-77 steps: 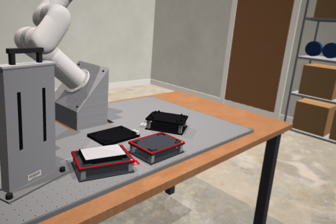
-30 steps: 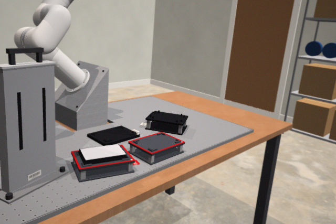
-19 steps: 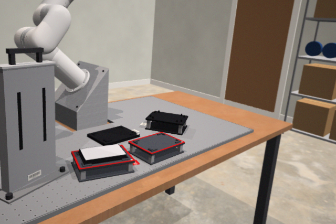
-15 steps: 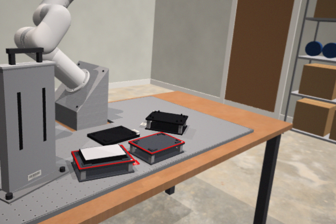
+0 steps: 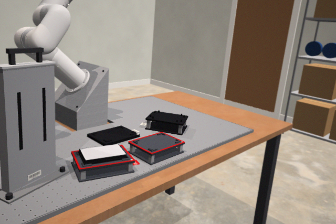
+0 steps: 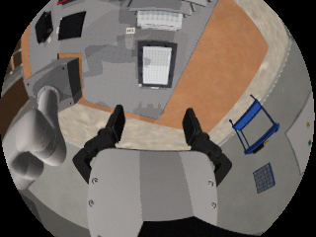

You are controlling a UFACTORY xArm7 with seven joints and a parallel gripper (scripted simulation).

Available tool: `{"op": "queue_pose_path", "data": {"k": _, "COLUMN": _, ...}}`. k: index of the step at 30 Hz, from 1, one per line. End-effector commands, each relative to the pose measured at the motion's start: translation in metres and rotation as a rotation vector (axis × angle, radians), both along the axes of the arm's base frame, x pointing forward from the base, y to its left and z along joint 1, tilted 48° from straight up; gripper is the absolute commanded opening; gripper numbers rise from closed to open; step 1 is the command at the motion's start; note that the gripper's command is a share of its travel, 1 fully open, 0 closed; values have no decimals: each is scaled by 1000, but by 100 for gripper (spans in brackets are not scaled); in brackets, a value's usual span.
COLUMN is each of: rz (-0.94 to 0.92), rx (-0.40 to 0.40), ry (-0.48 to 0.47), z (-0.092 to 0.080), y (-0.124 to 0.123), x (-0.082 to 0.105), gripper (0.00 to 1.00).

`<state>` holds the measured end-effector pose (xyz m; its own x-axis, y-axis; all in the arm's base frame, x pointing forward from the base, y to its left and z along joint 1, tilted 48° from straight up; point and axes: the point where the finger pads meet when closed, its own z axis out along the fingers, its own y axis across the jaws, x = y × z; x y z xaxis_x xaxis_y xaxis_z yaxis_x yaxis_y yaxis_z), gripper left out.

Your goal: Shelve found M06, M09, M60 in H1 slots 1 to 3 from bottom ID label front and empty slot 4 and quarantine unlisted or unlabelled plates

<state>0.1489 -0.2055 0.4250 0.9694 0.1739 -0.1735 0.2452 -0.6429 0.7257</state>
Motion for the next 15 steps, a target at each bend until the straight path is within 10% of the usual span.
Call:
{"op": "queue_pose_path", "data": {"k": 1, "rz": 2, "rx": -3, "ry": -1, "z": -3, "y": -5, "x": 1, "gripper": 100}}
{"op": "queue_pose_path", "data": {"k": 15, "rz": 2, "rx": -3, "ry": -1, "z": -17, "y": -20, "x": 1, "gripper": 100}}
